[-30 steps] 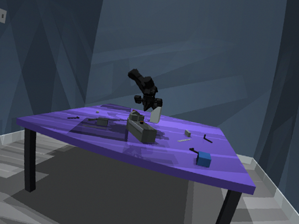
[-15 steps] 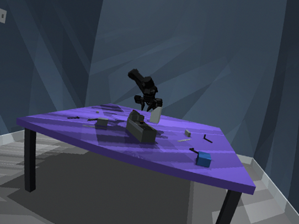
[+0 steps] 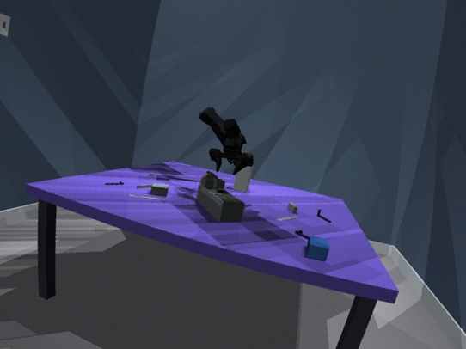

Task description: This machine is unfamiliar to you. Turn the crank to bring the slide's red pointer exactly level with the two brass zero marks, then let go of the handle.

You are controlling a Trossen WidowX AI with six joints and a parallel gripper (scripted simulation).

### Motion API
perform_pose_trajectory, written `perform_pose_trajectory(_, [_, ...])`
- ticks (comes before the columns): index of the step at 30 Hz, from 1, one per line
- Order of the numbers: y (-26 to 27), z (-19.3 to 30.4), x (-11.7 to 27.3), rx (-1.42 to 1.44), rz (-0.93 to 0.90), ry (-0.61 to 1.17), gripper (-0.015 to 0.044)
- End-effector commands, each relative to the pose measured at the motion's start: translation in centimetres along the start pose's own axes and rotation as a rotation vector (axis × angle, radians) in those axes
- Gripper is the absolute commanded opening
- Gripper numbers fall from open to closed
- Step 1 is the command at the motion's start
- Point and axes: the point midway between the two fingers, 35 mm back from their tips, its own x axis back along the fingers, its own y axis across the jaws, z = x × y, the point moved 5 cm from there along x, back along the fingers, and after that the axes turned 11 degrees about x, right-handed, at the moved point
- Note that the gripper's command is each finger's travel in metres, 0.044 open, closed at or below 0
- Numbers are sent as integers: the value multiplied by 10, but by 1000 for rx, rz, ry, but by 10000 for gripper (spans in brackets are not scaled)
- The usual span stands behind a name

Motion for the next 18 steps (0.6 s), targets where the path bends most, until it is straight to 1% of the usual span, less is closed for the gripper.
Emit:
perform_pose_trajectory(1, [0, 0, 0, 0, 0, 0, 256])
perform_pose_trajectory(11, [0, 0, 0, 0, 0, 0, 0])
perform_pose_trajectory(18, [0, 0, 0, 0, 0, 0, 0])
